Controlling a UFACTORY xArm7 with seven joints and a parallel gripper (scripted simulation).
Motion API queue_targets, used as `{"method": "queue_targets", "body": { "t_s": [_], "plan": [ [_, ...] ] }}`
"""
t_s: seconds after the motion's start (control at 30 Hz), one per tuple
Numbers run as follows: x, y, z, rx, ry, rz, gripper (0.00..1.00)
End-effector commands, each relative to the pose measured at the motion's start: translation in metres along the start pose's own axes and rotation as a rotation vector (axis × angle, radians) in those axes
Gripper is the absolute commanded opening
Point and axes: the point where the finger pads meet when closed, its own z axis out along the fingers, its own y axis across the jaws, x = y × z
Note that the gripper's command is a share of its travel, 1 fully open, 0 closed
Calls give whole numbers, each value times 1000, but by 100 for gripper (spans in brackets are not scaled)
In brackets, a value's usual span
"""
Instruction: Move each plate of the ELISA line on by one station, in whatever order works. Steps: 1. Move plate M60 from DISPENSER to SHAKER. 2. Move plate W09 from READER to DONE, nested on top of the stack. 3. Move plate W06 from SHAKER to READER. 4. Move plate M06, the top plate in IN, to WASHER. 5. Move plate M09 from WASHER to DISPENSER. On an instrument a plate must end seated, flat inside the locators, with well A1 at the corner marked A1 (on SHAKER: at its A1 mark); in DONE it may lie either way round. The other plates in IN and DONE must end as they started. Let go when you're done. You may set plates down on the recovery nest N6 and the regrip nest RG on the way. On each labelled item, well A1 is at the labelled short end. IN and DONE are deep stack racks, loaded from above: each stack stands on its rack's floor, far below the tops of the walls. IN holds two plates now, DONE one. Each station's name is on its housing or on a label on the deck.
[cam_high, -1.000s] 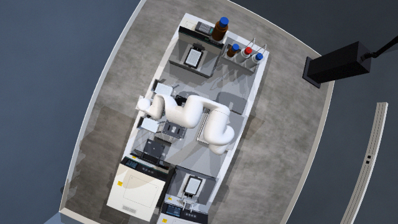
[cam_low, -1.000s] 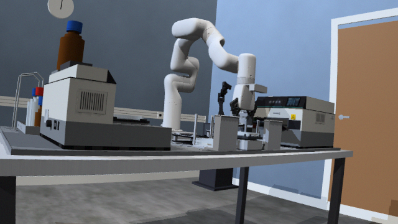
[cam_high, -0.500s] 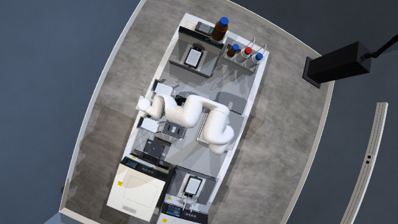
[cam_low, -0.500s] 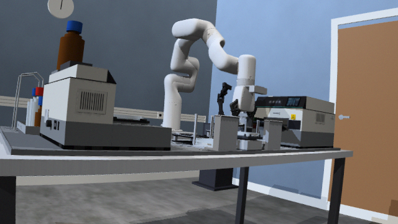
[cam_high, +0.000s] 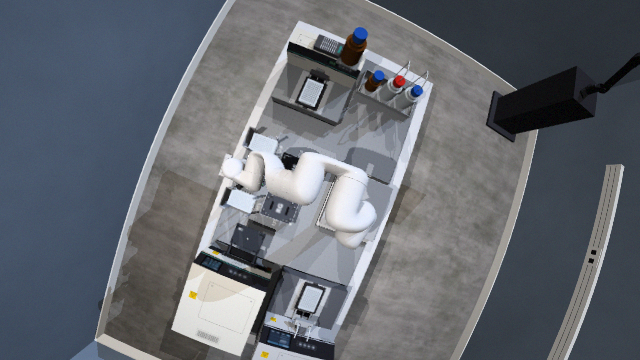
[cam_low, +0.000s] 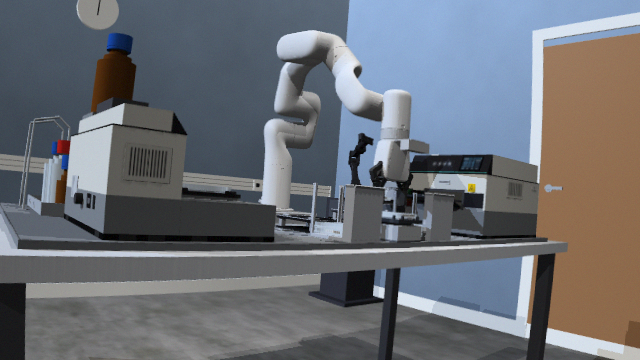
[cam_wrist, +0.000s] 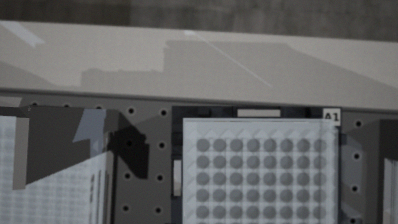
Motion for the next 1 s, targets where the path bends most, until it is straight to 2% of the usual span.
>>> {"method": "queue_targets", "body": {
  "t_s": [0.0,0.27,0.97],
  "plan": [
    [2,0,4,0,5,0,100],
    [2,0,12,0,5,0,100],
    [2,0,13,0,5,0,100]
  ]
}}
